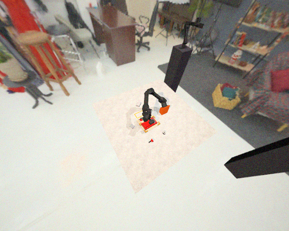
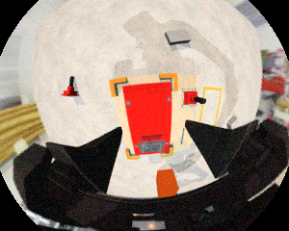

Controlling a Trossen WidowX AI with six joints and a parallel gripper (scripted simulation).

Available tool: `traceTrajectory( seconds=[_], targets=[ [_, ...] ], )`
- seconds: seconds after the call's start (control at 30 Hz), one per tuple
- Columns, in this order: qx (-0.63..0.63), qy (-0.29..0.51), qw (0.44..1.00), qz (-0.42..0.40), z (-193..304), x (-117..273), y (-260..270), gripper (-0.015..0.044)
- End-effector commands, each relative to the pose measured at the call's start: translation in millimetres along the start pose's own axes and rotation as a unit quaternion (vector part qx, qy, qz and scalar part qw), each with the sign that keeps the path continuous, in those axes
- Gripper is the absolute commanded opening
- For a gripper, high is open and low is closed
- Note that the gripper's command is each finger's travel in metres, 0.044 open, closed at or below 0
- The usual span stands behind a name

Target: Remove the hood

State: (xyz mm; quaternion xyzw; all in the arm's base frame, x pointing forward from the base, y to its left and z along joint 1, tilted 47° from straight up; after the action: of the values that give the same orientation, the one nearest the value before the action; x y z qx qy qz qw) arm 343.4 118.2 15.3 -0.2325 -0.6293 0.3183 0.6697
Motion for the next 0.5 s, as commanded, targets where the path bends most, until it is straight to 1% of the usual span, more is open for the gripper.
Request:
traceTrajectory(
  seconds=[0.0, 0.47],
  targets=[
    [0.004, 0.001, 1.0, 0.003, 0.2, -5.0, 0.4, 0.044],
    [0.004, 0.001, 1.0, 0.003, -0.5, -16.6, 0.5, 0.044]
  ],
)
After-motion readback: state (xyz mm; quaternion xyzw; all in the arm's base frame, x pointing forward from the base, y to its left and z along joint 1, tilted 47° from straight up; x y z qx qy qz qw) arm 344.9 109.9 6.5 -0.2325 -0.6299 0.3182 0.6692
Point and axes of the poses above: the point midway between the two fingers, 35 mm back from their tips, its own x axis back along the fingers, its own y axis across the jaws, z = x × y, the point moved 9 cm from there along x, back along the fingers, and after that the axes turned 6 degrees about x, right-handed, at the moved point
